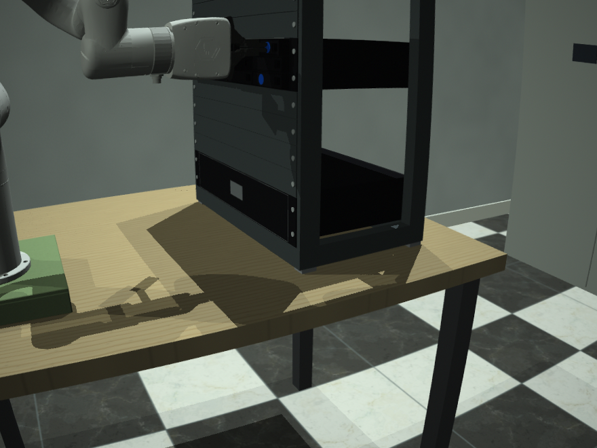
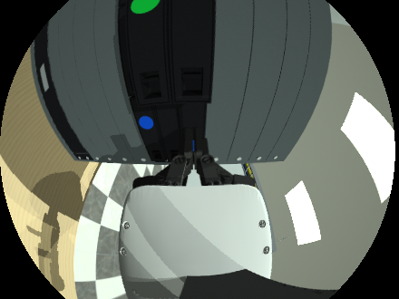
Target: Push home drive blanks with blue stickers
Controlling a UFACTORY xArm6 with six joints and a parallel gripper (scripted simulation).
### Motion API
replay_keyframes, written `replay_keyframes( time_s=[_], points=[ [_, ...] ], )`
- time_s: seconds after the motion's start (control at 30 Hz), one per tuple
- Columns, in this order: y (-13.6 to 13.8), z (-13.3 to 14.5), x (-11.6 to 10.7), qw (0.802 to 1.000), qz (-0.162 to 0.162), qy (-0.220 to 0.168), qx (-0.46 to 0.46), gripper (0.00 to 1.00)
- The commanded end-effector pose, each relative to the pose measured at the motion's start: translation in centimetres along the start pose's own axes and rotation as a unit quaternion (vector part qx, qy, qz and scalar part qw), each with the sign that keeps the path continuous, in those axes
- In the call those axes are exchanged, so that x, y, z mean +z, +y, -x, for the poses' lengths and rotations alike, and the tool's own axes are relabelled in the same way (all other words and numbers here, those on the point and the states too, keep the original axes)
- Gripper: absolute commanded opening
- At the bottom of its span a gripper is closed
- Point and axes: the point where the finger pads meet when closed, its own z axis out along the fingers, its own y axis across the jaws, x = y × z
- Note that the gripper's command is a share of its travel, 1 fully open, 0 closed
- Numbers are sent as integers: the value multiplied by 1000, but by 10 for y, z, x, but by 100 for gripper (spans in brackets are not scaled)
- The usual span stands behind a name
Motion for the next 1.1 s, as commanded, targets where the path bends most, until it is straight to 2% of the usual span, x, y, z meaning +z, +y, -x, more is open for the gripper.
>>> replay_keyframes(
  time_s=[0.0, 1.07],
  points=[
    [2, 0, 1, 1000, 2, 0, 0, 0],
    [2, 0, 7, 1000, 2, 0, 0, 0]
  ],
)
